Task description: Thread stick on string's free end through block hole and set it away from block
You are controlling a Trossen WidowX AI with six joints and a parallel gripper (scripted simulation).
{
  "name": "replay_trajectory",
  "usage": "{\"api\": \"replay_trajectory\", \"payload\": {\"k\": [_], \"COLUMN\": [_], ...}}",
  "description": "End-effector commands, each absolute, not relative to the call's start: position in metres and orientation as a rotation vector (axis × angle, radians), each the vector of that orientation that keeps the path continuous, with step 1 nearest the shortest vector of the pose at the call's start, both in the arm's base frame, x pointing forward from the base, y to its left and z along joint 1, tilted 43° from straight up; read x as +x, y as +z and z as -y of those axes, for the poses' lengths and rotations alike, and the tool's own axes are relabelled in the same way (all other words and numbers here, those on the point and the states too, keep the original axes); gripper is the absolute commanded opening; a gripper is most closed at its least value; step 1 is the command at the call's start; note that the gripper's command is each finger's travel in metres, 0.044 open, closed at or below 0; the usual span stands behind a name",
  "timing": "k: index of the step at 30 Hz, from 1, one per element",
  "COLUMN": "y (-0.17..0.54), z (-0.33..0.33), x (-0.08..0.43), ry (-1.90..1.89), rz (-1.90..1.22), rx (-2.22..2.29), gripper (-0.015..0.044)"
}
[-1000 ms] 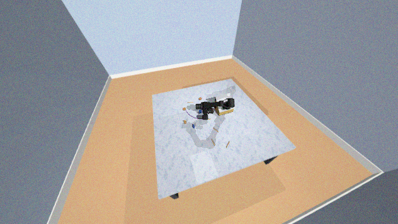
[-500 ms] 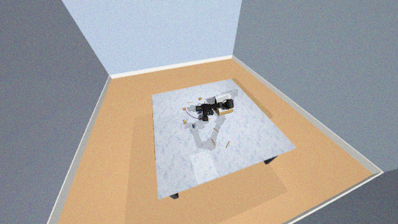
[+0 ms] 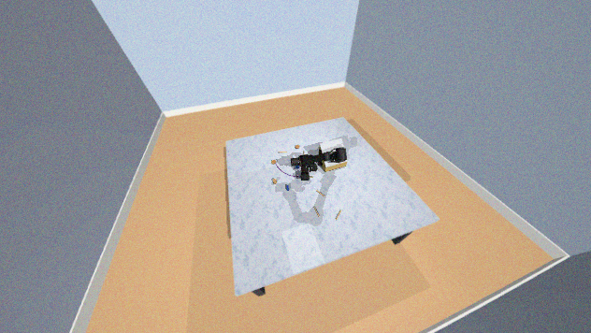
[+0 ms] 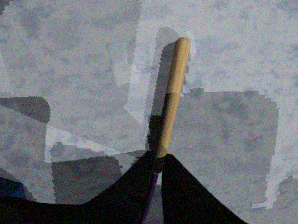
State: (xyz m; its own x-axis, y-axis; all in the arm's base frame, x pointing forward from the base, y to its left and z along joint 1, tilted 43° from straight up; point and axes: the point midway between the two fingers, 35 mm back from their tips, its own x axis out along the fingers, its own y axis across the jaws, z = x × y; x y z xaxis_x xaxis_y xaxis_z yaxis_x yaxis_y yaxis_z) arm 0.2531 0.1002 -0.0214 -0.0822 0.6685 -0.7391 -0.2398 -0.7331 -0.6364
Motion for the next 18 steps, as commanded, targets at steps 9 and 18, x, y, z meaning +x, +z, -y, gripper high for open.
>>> {"api": "replay_trajectory", "payload": {"k": [9, 18], "y": [-0.0197, -0.0176], "z": [-0.0985, -0.0965], "x": [0.2537, 0.2543], "ry": [1.858, 1.801], "rz": [0.242, -0.058], "rx": [-1.419, -1.196], "gripper": [0.0000, 0.0000]}}
